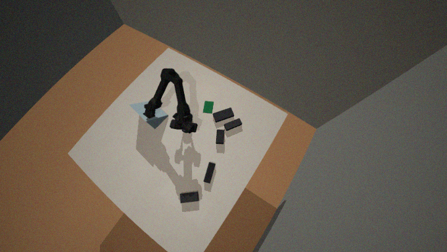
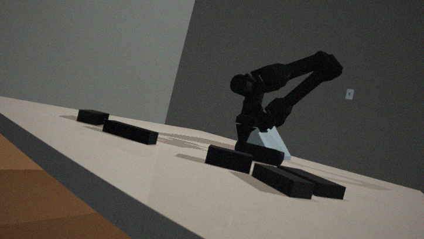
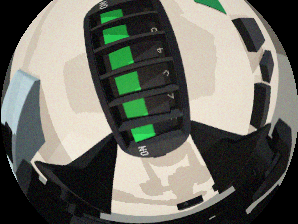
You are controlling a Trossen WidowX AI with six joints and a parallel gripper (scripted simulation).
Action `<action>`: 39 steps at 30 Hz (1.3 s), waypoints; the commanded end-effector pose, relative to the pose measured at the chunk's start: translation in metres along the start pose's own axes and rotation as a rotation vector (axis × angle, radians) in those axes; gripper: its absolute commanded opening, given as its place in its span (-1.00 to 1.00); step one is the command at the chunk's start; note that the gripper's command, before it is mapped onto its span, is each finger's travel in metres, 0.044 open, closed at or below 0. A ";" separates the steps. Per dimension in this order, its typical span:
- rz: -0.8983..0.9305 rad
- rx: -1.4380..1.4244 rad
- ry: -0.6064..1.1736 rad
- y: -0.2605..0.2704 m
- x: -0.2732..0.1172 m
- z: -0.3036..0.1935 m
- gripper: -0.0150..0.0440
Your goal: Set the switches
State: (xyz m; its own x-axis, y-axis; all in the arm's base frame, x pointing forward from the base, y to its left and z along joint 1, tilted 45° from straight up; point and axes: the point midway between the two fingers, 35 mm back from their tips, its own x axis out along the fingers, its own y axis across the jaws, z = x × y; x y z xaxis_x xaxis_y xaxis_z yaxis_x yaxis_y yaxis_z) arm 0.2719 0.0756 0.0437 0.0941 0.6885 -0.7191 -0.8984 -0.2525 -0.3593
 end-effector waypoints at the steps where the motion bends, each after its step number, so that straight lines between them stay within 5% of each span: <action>1: -0.015 -0.009 -0.006 -0.010 -0.001 0.002 -0.49; 39: -0.015 -0.009 -0.006 -0.019 -0.001 0.002 -0.49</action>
State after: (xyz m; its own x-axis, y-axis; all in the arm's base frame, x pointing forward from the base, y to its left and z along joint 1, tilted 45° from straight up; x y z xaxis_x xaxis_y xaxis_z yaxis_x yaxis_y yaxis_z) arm 0.2837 0.0784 0.0488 0.0964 0.6865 -0.7207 -0.8987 -0.2512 -0.3595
